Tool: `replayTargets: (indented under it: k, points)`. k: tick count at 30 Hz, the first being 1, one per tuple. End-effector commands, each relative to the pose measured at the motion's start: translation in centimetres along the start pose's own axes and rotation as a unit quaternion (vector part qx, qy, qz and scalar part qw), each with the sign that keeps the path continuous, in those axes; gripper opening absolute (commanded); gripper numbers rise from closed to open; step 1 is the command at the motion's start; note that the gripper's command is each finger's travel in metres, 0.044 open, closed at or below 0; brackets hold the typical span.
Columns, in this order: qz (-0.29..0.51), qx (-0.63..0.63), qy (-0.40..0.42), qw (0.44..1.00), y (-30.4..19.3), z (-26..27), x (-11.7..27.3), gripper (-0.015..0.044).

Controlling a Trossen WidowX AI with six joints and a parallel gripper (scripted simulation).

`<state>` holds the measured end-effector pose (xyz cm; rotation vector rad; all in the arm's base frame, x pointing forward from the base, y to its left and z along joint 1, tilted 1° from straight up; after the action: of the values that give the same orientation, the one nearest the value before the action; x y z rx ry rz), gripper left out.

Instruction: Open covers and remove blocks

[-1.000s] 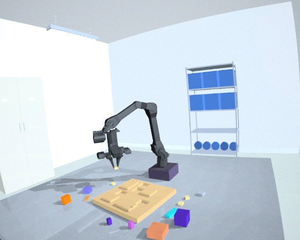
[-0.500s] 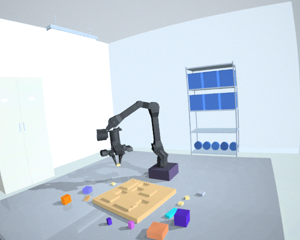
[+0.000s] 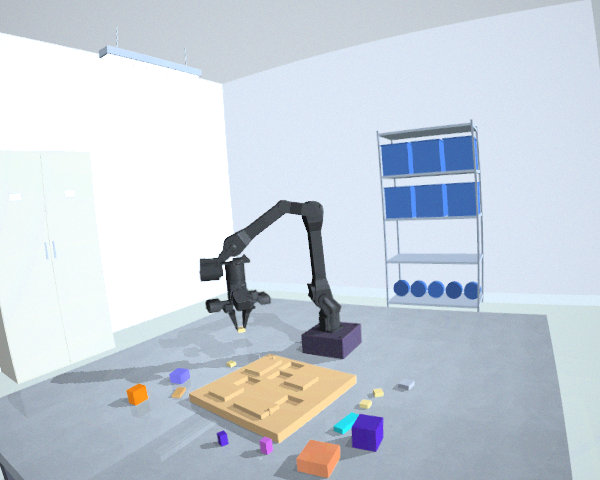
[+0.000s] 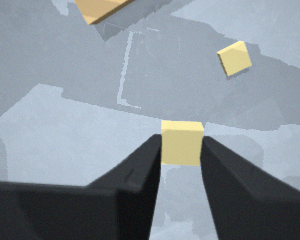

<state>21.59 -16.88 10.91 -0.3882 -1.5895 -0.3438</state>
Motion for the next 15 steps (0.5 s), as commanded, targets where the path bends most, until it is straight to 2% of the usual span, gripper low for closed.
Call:
replayTargets:
  k: [1,15]
  points:
    - [-0.003,0.002,0.006,1.000,0.0,0.0,-0.9,0.0080]
    - [-0.003,0.002,0.006,1.000,0.0,-0.1,-3.2,0.0080]
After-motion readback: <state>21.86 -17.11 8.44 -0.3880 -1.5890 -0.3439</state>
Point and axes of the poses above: the point midway between the two fingers, 35 mm back from their tips, its own x axis back along the fingers, its own z axis across the jaws, y = z × x, the point moved 3 cm from there along x, back along the fingers, and after that the axes turned 1 degree about -x, right-handed, at the moved point
